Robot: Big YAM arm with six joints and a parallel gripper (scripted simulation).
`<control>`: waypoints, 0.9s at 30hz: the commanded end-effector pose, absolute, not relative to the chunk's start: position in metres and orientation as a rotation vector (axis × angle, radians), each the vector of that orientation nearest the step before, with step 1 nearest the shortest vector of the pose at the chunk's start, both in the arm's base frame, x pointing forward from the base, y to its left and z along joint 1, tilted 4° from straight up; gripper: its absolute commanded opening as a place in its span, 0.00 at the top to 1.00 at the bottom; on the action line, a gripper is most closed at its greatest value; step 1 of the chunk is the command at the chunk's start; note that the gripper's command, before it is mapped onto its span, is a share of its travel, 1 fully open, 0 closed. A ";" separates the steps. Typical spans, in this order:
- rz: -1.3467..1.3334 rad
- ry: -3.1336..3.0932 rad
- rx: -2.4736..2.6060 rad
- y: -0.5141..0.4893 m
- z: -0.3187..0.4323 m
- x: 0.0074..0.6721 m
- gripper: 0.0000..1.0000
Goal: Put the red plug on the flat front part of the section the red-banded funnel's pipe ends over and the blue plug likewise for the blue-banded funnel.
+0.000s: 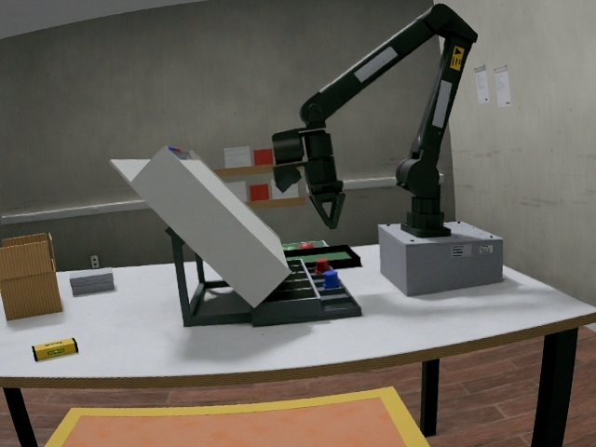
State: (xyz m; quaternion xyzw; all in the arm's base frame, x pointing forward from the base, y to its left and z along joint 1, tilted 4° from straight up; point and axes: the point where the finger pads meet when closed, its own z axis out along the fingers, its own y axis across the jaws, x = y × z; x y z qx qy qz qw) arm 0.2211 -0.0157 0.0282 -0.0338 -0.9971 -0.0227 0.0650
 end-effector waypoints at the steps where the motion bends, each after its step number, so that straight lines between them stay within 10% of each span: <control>1: -0.066 -3.087 -0.110 -0.022 0.043 0.251 0.41; 27: -0.067 -3.069 -0.110 -0.027 0.088 0.278 0.41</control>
